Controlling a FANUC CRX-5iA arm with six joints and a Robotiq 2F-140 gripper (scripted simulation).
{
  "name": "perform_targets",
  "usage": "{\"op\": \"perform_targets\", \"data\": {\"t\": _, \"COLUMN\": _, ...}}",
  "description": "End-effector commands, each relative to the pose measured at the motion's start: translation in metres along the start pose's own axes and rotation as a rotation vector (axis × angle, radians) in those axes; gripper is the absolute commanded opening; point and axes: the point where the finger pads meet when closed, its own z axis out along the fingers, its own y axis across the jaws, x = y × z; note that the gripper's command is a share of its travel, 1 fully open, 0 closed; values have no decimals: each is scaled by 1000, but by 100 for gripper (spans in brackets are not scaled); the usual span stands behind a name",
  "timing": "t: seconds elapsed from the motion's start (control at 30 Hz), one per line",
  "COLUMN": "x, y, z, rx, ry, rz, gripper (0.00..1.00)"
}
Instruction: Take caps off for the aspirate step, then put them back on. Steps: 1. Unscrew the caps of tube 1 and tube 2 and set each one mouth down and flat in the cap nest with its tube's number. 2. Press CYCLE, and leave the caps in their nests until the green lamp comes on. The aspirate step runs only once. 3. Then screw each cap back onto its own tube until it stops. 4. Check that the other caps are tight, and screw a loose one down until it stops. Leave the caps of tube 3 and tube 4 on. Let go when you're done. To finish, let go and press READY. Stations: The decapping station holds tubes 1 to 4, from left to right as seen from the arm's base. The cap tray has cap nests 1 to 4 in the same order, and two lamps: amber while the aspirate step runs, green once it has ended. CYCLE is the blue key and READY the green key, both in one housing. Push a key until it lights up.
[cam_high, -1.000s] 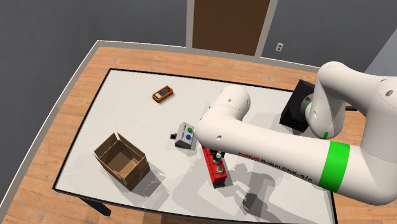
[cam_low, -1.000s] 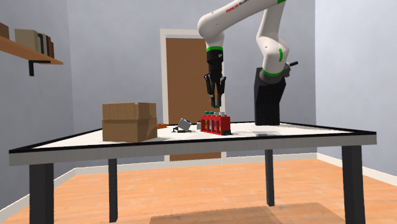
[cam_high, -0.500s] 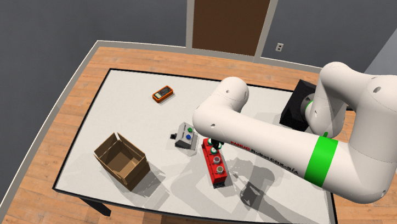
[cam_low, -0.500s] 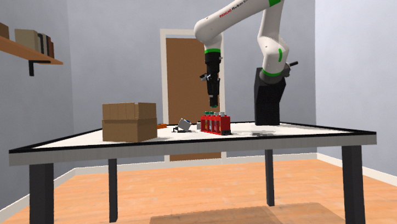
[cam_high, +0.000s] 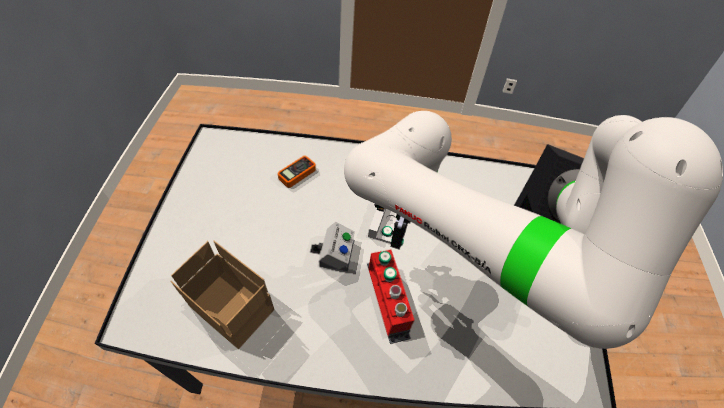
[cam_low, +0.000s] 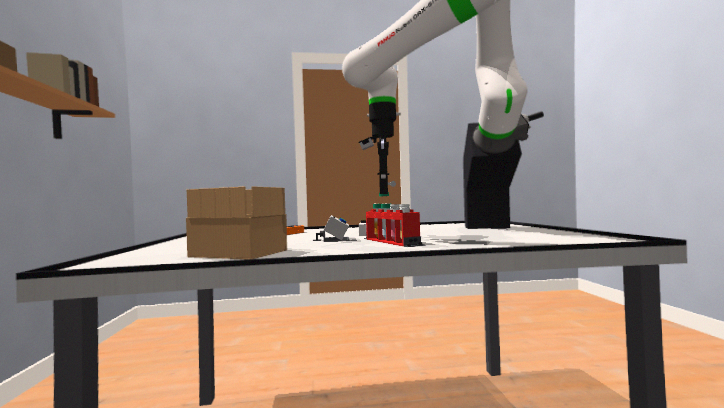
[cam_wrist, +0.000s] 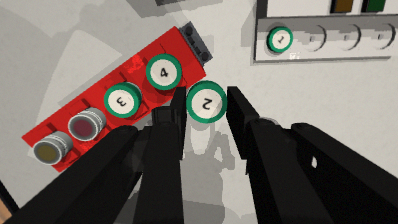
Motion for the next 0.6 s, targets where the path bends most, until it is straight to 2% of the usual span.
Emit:
{"op": "perform_targets", "data": {"t": 0.0, "x": 10, "y": 34, "z": 2, "rx": 31, "ry": -10, "rz": -24, "gripper": 30}}
{"op": "perform_targets", "data": {"t": 0.17, "x": 21, "y": 70, "z": 3, "rx": 31, "ry": -10, "rz": -24, "gripper": 30}}
{"op": "perform_targets", "data": {"t": 0.23, "x": 21, "y": 70, "z": 3, "rx": 31, "ry": -10, "rz": -24, "gripper": 30}}
{"op": "perform_targets", "data": {"t": 0.57, "x": 44, "y": 150, "z": 5, "rx": 31, "ry": -10, "rz": -24, "gripper": 30}}
